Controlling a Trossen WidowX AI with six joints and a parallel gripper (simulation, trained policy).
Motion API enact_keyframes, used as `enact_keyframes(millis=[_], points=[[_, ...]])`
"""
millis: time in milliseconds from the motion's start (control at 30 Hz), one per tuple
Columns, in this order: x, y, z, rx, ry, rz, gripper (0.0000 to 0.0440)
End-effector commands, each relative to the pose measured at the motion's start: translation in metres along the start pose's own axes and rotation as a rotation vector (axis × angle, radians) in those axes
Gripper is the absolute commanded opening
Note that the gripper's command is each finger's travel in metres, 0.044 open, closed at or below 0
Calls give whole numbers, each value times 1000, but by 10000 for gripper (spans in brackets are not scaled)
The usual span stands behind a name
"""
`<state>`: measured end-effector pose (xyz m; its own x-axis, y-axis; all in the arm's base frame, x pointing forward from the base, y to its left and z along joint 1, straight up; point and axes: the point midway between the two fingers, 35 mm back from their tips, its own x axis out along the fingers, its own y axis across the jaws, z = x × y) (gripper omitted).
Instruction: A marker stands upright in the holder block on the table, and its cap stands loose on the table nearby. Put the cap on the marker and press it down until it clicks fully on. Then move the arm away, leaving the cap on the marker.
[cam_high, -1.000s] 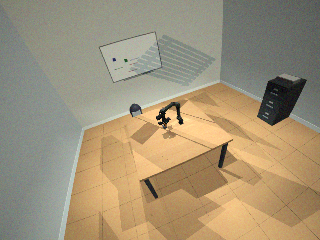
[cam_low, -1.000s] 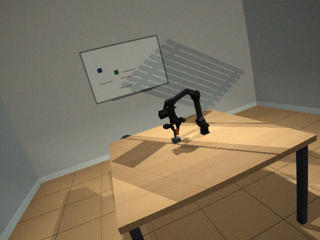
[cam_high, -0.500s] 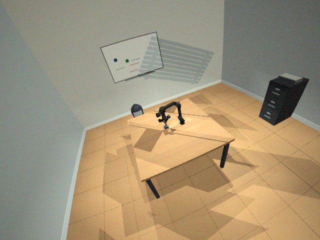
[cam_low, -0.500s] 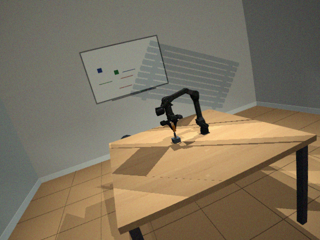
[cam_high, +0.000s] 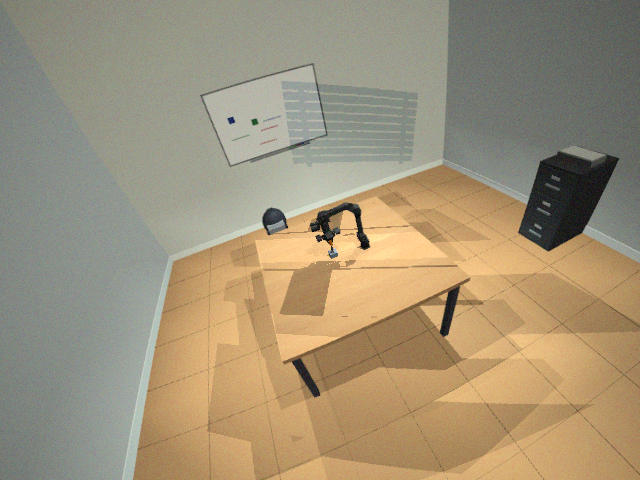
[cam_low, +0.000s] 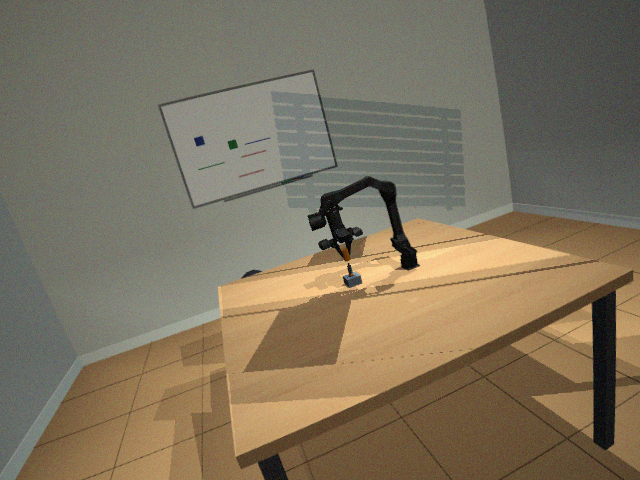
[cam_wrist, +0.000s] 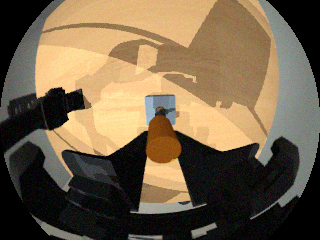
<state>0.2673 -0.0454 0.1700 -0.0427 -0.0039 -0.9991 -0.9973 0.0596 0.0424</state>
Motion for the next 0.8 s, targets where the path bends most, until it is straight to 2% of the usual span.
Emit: enact_keyframes(millis=[0,767], points=[[6,0,-1,7,-12,19,40],[49,2,0,6,-41,77,20]])
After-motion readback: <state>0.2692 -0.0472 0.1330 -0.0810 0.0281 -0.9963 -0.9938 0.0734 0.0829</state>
